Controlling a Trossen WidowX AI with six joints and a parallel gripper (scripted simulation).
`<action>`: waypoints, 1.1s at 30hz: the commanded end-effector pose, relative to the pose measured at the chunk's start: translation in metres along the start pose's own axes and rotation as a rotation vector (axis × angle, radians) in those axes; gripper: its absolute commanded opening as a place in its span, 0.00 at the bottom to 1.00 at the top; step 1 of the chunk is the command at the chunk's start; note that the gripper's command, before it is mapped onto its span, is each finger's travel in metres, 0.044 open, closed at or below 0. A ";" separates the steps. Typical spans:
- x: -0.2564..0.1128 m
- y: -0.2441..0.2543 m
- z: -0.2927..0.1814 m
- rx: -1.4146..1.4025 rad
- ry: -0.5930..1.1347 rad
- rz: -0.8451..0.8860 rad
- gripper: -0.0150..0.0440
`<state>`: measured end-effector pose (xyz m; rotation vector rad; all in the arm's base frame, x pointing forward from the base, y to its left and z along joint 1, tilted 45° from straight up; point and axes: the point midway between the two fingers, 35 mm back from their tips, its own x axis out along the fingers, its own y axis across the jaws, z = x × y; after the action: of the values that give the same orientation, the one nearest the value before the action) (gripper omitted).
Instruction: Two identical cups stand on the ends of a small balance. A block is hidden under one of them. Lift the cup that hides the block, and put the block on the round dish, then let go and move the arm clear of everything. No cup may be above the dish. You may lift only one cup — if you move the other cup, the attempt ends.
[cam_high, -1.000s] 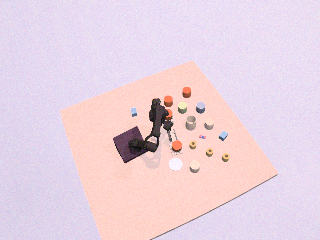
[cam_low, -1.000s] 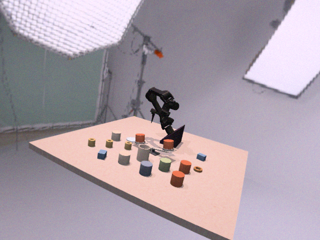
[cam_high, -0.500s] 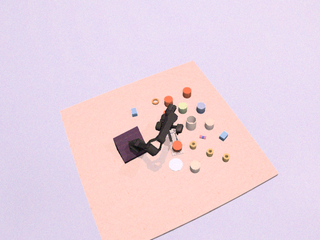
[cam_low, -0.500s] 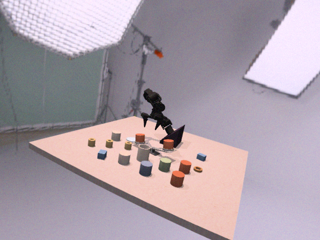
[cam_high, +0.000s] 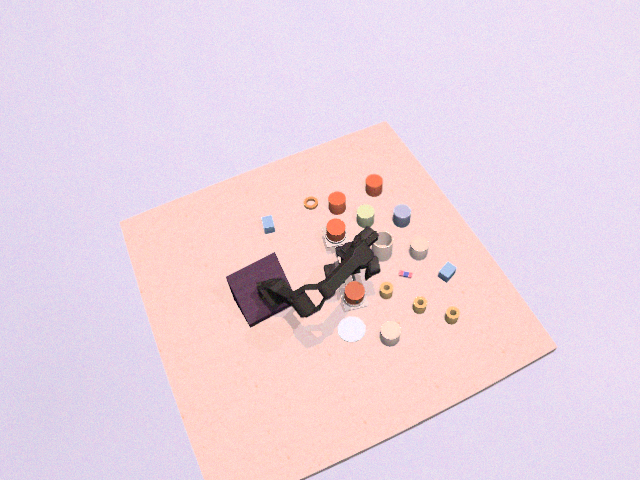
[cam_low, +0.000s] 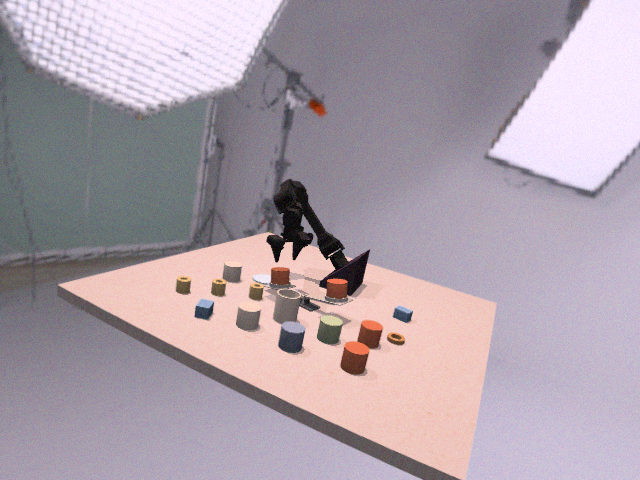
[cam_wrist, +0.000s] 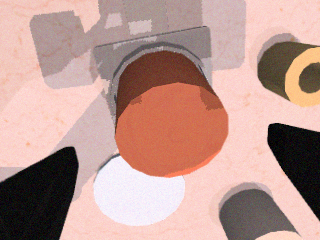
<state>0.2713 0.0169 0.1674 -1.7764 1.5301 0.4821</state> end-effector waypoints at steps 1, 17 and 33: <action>0.005 -0.004 -0.009 -0.080 -0.015 0.020 1.00; 0.025 -0.005 -0.009 -0.080 -0.015 0.020 1.00; 0.051 -0.005 -0.008 -0.080 -0.017 0.020 1.00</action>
<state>0.2862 -0.0190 0.1432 -1.8124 1.5322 0.5686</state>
